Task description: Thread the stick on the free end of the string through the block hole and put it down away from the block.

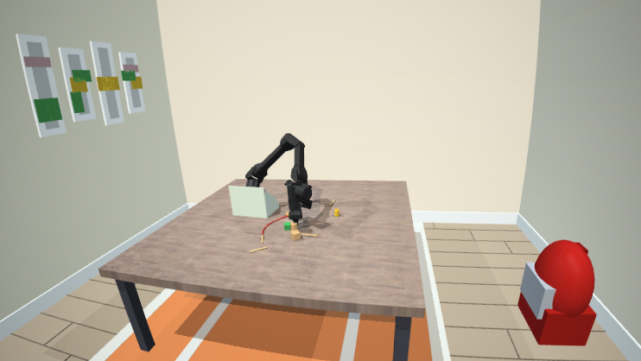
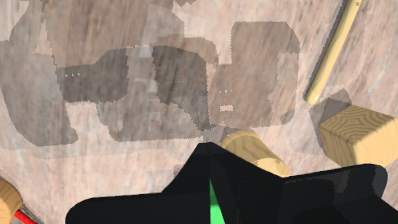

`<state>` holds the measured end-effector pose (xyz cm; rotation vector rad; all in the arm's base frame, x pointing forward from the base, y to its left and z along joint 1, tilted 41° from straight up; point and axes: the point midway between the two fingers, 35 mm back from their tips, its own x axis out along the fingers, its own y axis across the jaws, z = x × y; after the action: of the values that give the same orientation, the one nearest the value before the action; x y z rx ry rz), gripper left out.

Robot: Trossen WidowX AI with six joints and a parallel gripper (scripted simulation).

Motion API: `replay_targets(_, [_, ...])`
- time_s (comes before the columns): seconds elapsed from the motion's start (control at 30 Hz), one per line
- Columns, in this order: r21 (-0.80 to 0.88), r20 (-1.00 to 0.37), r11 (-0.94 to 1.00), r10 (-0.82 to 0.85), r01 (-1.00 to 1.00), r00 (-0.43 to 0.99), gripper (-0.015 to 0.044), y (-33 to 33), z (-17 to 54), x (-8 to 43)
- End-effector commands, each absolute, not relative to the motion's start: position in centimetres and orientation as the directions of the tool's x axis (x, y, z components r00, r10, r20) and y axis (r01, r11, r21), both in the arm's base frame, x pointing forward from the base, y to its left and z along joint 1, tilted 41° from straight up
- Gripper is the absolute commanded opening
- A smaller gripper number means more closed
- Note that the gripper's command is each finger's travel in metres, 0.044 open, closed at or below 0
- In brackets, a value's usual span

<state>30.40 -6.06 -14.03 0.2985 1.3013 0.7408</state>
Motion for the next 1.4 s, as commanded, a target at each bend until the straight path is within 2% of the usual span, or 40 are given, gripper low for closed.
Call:
replay_targets(0.0, [0.594, -0.761, 0.737, 0.645, -0.322, 0.072, 0.0, -6.4, -14.7, 30.3])
replay_targets(0.63, [0.594, -0.761, 0.737, 0.645, -0.323, 0.073, 0.0, -8.6, -16.5, 31.0])
replay_targets(0.8, [0.592, -0.762, 0.738, 0.643, -0.323, 0.072, 0.0, -11.6, -13.0, 30.7])
replay_targets(1.0, [0.599, -0.758, 0.738, 0.648, -0.311, 0.075, 0.0, -11.5, -13.5, 30.5])
replay_targets(1.03, [0.604, -0.759, 0.743, 0.647, -0.289, 0.075, 0.0026, -11.7, -13.6, 30.3])
replay_targets(1.1, [0.631, -0.765, 0.767, 0.64, -0.113, 0.075, 0.0079, -12.9, -14.4, 28.8])
replay_targets(1.2, [0.621, -0.773, 0.727, 0.63, 0.293, 0.074, 0.0157, -15.1, -16.0, 25.1])
replay_targets(1.37, [0.4, -0.772, 0.401, 0.631, 0.824, 0.068, 0.0289, -17.3, -18.2, 18.6])
